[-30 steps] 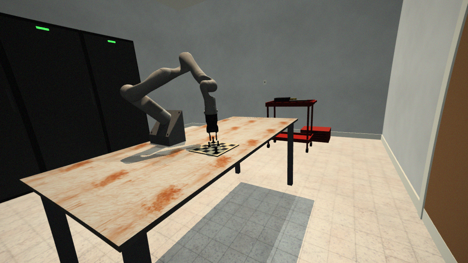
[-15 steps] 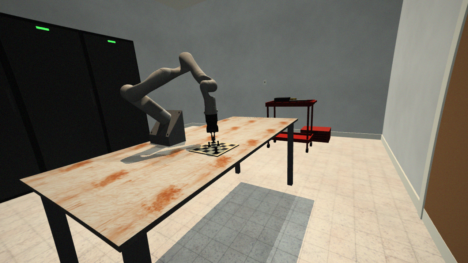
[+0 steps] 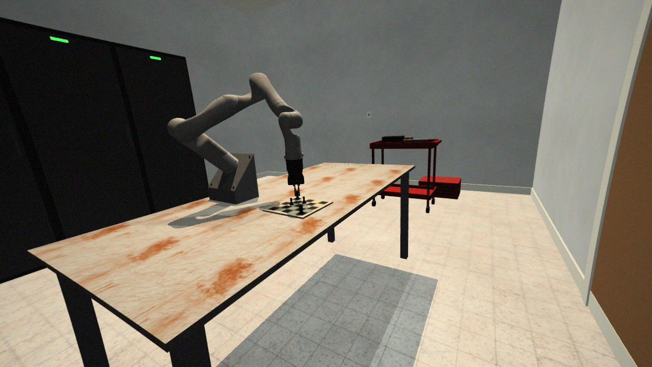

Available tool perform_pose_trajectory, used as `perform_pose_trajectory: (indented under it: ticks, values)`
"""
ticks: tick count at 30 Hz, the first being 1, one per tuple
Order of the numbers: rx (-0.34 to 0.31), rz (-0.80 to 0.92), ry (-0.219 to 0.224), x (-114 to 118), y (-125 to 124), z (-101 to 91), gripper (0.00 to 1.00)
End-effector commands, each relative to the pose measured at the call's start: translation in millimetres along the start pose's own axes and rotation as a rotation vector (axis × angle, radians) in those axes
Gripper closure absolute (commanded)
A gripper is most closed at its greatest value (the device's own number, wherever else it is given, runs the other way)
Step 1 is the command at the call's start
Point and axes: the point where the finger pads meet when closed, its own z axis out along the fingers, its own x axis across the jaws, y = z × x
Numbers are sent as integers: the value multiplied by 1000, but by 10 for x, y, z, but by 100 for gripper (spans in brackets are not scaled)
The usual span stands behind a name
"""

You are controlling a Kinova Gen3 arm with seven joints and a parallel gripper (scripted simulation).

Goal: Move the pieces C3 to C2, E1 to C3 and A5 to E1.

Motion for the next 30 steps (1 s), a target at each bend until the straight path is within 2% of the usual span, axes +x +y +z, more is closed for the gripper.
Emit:
perform_pose_trajectory:
  ticks: [1, 17, 21, 29, 30]
  values:
    - [2, -1, 4, 2, 4, 7, 100]
    - [2, -2, 4, 4, 3, -28, 100]
    - [1, -5, 6, 19, -1, -201, 100]
    - [1, -7, 7, 23, -5, -781, 100]
    - [1, -7, 7, 23, -5, -781, 100]
